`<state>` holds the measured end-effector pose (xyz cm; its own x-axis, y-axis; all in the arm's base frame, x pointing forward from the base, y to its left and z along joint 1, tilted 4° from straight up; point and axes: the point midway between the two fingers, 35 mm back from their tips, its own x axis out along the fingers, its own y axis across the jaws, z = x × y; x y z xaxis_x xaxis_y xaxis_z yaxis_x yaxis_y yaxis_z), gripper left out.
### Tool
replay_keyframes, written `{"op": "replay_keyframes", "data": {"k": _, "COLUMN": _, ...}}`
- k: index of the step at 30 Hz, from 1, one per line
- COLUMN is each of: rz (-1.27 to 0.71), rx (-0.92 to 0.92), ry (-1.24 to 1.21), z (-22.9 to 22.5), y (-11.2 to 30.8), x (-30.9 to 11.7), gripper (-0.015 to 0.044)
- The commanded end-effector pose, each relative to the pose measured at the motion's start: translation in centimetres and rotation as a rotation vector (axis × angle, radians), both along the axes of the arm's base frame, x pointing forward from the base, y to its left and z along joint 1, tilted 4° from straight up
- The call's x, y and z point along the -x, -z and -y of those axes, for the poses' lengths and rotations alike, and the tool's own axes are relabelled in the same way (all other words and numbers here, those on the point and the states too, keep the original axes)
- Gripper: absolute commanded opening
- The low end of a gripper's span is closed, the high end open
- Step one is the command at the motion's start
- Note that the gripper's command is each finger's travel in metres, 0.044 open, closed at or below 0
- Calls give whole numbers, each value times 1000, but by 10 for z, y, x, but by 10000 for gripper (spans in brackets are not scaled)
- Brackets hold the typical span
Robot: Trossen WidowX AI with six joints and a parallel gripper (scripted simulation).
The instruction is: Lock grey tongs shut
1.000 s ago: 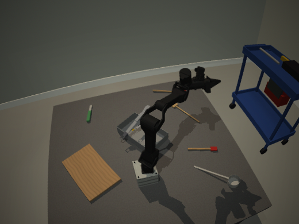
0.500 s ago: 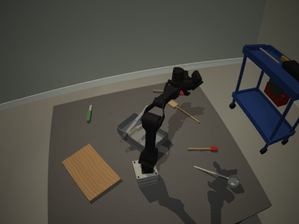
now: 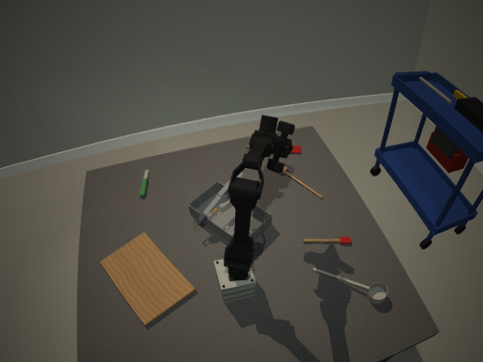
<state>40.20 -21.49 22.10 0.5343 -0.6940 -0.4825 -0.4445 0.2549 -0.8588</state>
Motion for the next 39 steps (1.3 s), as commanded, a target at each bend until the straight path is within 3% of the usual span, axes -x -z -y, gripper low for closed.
{"op": "replay_keyframes", "data": {"k": 1, "rz": -201, "rx": -27, "ry": -168, "z": -34, "y": 33, "x": -3, "gripper": -150}}
{"op": "replay_keyframes", "data": {"k": 8, "rz": -649, "rx": -92, "ry": -620, "z": -129, "y": 101, "x": 12, "gripper": -150}}
{"op": "replay_keyframes", "data": {"k": 17, "rz": -1131, "rx": -188, "ry": -1189, "z": -230, "y": 150, "x": 79, "gripper": -150}}
{"op": "replay_keyframes", "data": {"k": 39, "rz": -1139, "rx": -190, "ry": -1200, "z": -231, "y": 170, "x": 78, "gripper": -150}}
